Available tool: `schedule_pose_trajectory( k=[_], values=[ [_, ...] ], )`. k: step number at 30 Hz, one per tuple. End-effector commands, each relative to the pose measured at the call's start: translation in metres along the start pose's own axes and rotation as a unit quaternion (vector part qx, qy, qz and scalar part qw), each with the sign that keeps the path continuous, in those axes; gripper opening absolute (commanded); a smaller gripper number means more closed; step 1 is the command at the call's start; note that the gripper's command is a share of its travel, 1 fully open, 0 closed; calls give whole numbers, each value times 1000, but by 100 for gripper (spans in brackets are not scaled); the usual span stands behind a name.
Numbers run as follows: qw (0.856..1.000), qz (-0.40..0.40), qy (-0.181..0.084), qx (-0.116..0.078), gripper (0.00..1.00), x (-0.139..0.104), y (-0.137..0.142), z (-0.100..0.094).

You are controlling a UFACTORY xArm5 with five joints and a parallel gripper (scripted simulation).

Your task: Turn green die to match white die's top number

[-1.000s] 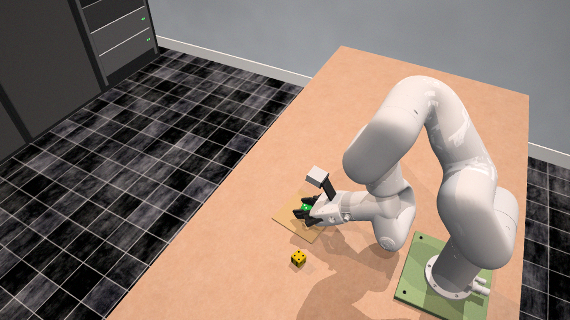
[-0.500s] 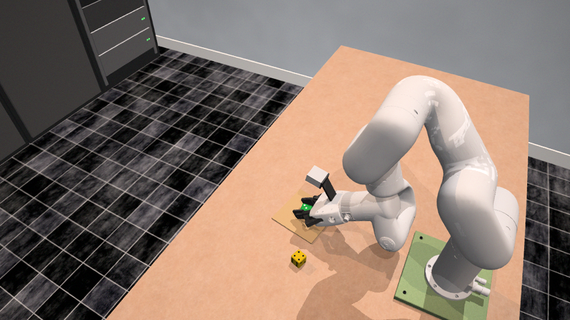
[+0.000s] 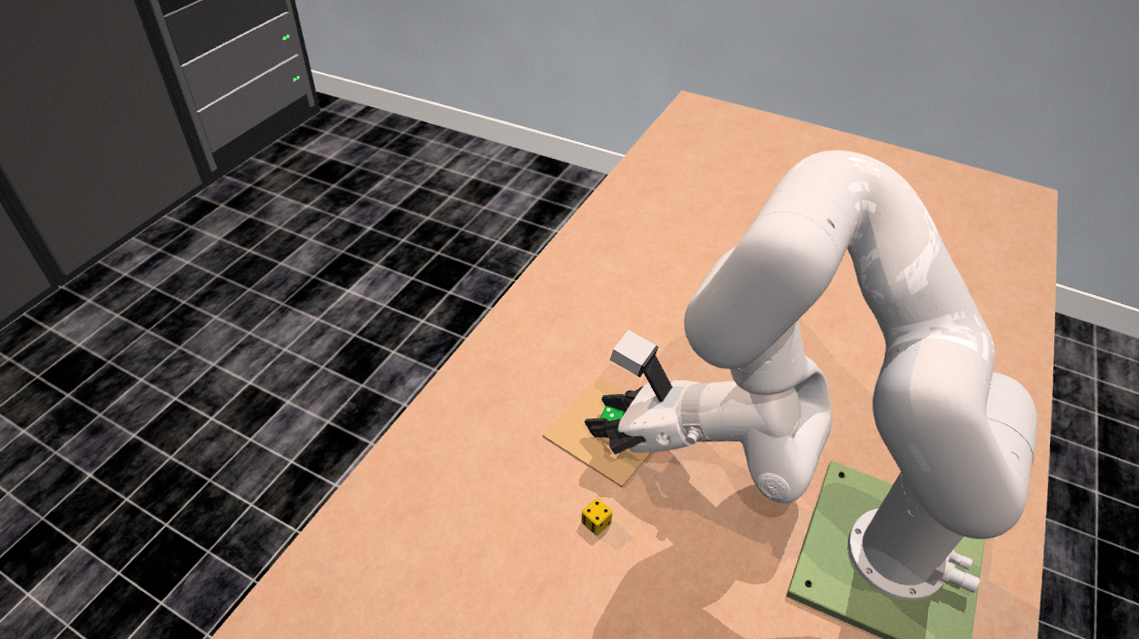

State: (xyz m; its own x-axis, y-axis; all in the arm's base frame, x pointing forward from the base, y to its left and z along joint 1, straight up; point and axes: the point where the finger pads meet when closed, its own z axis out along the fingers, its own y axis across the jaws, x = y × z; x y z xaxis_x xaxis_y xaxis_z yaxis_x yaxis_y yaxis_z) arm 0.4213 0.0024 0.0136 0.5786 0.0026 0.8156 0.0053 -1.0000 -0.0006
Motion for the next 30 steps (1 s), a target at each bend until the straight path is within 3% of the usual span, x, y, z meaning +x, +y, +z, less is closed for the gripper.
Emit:
schedule_pose_trajectory(
  k=[1,7,19,30],
  values=[
    [1000,0,1,0,47,1,0,-1],
    [1000,0,1,0,47,1,0,-8],
    [1000,0,1,0,47,1,0,-47],
    [1000,0,1,0,47,3,0,-52]
  ],
)
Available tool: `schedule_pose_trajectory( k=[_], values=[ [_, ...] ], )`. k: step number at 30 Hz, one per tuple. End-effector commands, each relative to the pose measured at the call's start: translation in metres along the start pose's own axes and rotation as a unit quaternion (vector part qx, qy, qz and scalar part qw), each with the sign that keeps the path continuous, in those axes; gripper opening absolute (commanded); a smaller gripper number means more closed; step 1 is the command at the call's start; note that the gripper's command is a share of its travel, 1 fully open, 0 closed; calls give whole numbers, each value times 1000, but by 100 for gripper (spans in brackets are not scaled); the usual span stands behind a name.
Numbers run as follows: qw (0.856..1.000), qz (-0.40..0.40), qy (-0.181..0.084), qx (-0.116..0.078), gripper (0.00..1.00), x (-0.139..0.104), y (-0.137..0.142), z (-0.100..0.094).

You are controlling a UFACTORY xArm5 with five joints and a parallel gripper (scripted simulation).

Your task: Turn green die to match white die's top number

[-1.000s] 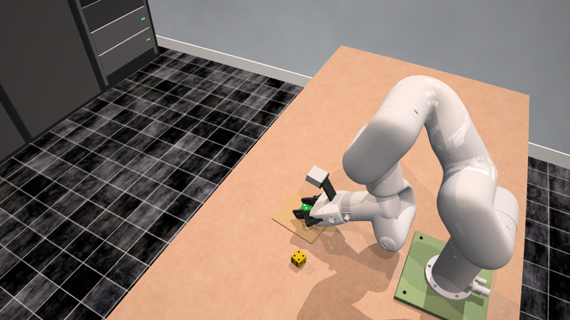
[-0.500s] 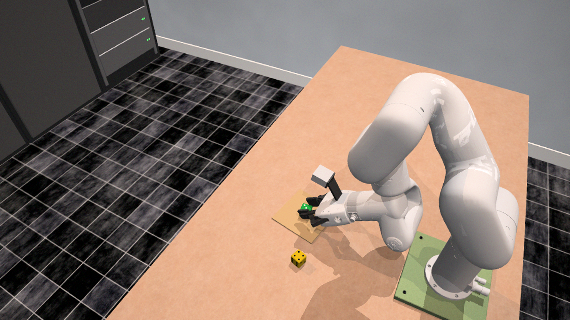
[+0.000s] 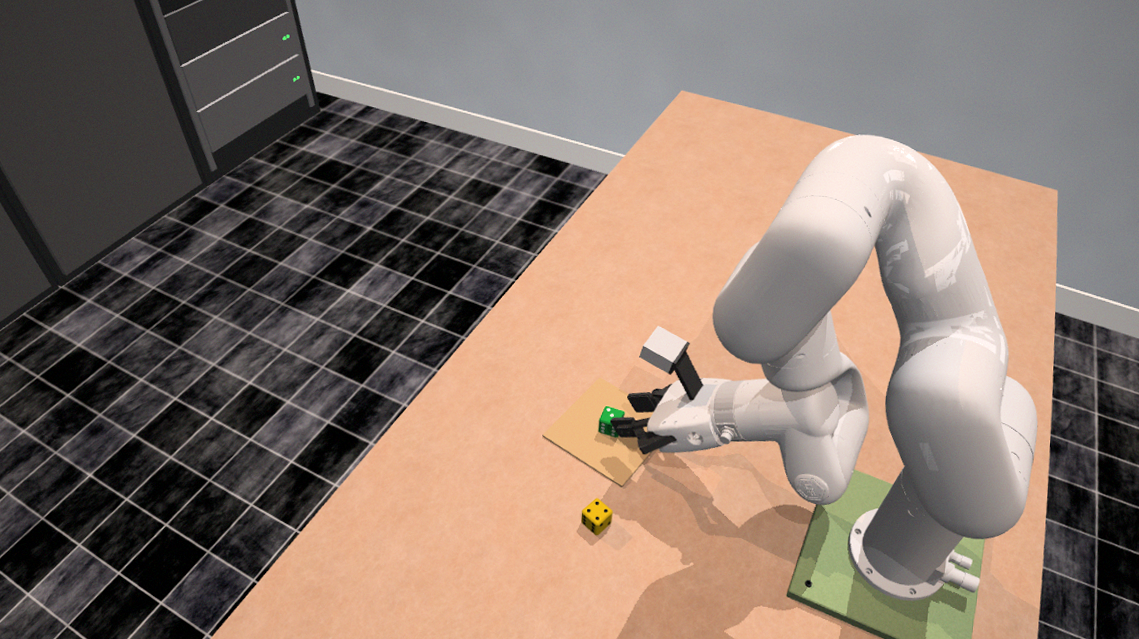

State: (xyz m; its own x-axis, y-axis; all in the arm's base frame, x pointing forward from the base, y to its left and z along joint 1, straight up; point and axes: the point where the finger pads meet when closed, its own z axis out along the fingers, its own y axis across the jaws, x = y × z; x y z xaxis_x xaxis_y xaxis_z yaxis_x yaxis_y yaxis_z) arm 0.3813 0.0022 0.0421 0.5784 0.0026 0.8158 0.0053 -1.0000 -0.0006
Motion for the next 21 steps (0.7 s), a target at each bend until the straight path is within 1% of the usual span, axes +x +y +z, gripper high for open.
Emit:
schedule_pose_trajectory(
  k=[1,6,8,15,21],
  values=[
    [1000,0,1,0,47,4,0,-4],
    [1000,0,1,0,47,18,0,-14],
    [1000,0,1,0,47,18,0,-14],
    [1000,0,1,0,47,41,0,-30],
    [1000,0,1,0,47,48,0,-35]
  ],
)
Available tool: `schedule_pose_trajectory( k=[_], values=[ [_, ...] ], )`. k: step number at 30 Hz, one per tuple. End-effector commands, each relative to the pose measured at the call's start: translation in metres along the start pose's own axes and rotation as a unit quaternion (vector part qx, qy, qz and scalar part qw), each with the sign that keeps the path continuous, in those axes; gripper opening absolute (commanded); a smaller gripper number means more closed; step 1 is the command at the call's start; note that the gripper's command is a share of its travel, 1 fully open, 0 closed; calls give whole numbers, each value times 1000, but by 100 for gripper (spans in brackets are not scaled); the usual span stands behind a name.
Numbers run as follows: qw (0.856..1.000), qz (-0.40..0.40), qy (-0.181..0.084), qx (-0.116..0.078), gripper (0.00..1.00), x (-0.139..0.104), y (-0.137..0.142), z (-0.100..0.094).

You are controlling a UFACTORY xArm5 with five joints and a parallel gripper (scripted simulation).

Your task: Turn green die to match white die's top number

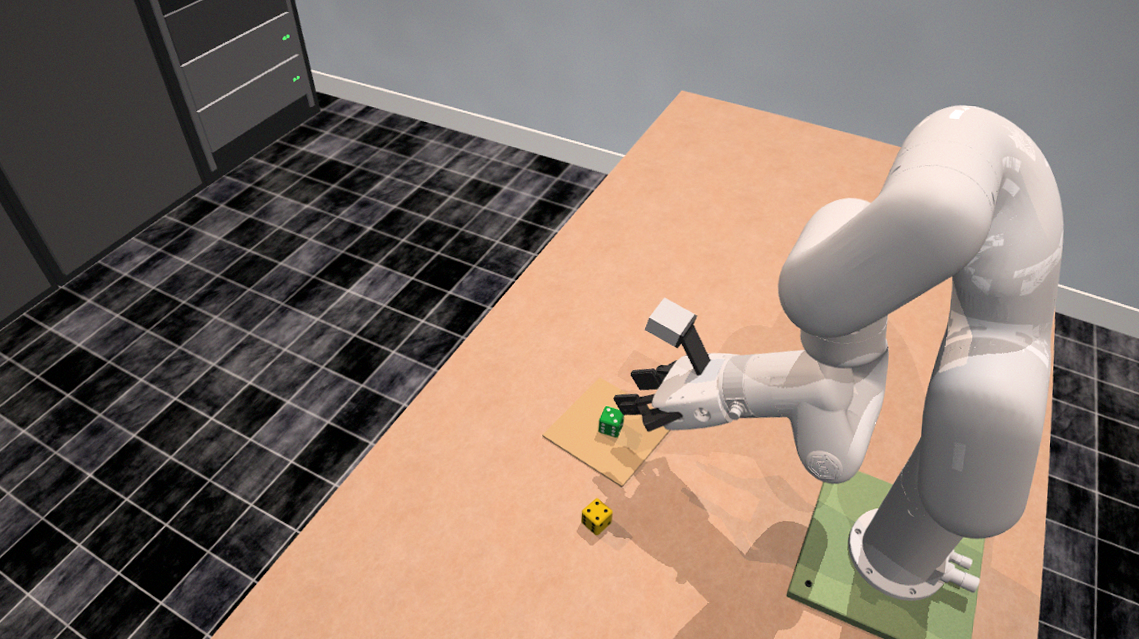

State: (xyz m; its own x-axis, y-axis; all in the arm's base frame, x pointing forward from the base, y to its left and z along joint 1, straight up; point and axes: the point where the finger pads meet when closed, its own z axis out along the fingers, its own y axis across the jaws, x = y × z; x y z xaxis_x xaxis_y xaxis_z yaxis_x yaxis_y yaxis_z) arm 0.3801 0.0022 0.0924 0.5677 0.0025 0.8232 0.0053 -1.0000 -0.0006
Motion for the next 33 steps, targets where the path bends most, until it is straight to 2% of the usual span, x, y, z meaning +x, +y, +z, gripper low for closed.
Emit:
schedule_pose_trajectory(
  k=[1,7,12,16,19,21,25,29,33],
  values=[
    [1000,0,-5,0,47,7,0,-4],
    [1000,0,-7,0,47,7,0,-4],
    [1000,0,-26,0,47,9,0,-2],
    [998,0,-58,0,47,12,0,0],
    [996,0,-94,0,47,15,0,2],
    [996,0,-94,0,47,15,0,2],
    [988,0,-151,0,47,19,0,5],
    [985,0,-175,0,47,22,0,7],
    [977,0,-212,0,47,26,0,7]
  ],
)
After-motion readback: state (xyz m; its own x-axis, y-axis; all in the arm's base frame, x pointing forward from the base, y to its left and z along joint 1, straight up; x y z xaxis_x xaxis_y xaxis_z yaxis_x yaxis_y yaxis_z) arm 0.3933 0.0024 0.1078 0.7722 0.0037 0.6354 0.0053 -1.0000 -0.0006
